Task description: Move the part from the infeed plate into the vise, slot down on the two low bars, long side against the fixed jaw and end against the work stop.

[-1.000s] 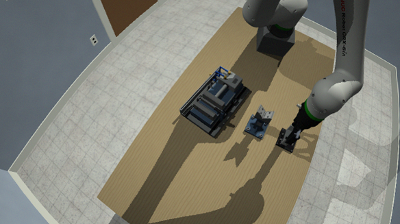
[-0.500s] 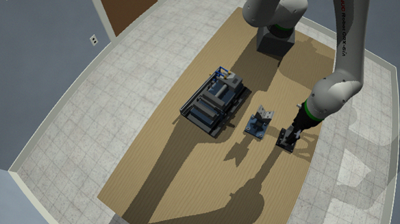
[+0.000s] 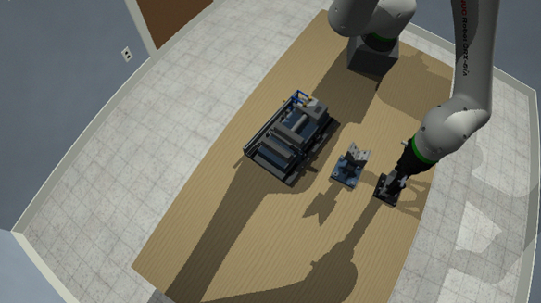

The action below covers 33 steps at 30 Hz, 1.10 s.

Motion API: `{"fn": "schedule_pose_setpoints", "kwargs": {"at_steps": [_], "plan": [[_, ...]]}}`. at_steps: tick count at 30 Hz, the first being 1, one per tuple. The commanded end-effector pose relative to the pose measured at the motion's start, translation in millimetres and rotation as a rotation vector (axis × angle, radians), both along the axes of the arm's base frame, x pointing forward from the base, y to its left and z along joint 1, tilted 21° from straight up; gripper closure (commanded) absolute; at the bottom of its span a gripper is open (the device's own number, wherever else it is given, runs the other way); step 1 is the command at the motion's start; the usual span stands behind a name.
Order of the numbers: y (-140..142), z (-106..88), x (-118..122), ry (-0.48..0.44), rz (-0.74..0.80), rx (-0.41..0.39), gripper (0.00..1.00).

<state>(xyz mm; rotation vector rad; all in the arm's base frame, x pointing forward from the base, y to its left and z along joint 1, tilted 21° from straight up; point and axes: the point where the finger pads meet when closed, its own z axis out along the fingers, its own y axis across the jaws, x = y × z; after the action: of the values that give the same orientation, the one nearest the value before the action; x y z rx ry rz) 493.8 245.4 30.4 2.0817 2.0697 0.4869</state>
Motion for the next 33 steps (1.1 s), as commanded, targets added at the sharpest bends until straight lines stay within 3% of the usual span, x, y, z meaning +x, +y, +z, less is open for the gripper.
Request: {"fn": "schedule_pose_setpoints", "kwargs": {"at_steps": [1, 17, 33], "plan": [[0.0, 0.0, 0.1, 0.000, 0.000, 0.000, 1.00], [-0.7, 5.8, -2.1, 0.000, 0.000, 0.000, 1.00], [-3.8, 32.4, -11.9, 0.000, 0.000, 0.000, 1.00]]}}
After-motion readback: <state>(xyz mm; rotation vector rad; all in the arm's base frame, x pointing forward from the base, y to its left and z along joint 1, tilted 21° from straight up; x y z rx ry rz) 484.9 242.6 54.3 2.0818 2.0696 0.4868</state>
